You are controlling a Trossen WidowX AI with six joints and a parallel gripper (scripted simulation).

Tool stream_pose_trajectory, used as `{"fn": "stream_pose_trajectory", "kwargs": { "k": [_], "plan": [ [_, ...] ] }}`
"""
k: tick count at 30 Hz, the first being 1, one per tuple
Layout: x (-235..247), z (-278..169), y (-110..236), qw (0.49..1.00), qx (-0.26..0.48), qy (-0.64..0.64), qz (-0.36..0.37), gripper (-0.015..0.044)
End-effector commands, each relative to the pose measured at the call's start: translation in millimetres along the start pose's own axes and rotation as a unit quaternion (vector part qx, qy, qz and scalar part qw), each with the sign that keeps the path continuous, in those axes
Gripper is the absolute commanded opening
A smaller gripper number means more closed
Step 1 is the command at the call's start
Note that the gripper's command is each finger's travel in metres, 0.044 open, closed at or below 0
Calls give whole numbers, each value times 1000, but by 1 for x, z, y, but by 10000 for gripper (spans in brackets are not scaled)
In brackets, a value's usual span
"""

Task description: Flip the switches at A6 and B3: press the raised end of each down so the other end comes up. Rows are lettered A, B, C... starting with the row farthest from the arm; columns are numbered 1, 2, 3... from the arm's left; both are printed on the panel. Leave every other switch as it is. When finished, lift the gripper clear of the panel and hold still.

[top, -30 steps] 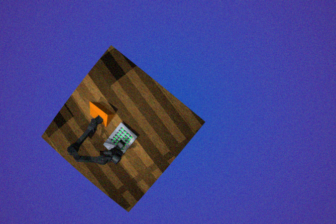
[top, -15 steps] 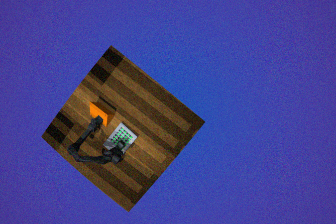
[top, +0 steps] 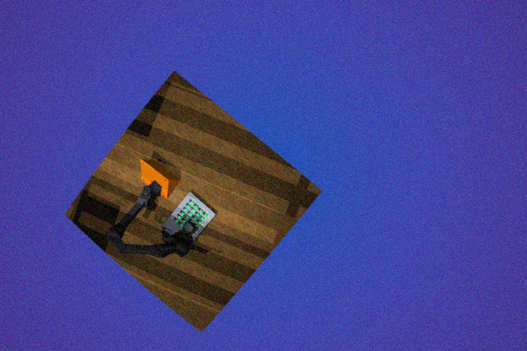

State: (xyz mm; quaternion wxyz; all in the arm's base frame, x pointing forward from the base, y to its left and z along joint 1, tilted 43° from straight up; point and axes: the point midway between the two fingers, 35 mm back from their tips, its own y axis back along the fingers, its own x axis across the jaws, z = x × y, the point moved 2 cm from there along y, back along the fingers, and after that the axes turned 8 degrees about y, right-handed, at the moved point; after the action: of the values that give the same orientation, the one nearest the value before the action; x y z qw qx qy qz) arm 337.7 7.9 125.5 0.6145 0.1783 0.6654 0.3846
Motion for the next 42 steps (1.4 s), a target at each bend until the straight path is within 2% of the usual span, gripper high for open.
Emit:
{"fn": "stream_pose_trajectory", "kwargs": {
  "k": [1,21,23,28,32,34,38,42],
  "plan": [
    [1,-2,-3,1000,4,5,-2,0],
    [1,-2,-6,1000,4,5,-2,0],
    [0,1,5,1000,2,0,1,0],
    [1,2,59,1000,17,5,1,0],
    [1,2,61,1000,17,5,1,0],
    [15,0,61,1000,17,6,3,0],
    [88,-20,62,1000,18,6,5,0],
    [100,-26,62,1000,18,6,3,0]
  ]
}}
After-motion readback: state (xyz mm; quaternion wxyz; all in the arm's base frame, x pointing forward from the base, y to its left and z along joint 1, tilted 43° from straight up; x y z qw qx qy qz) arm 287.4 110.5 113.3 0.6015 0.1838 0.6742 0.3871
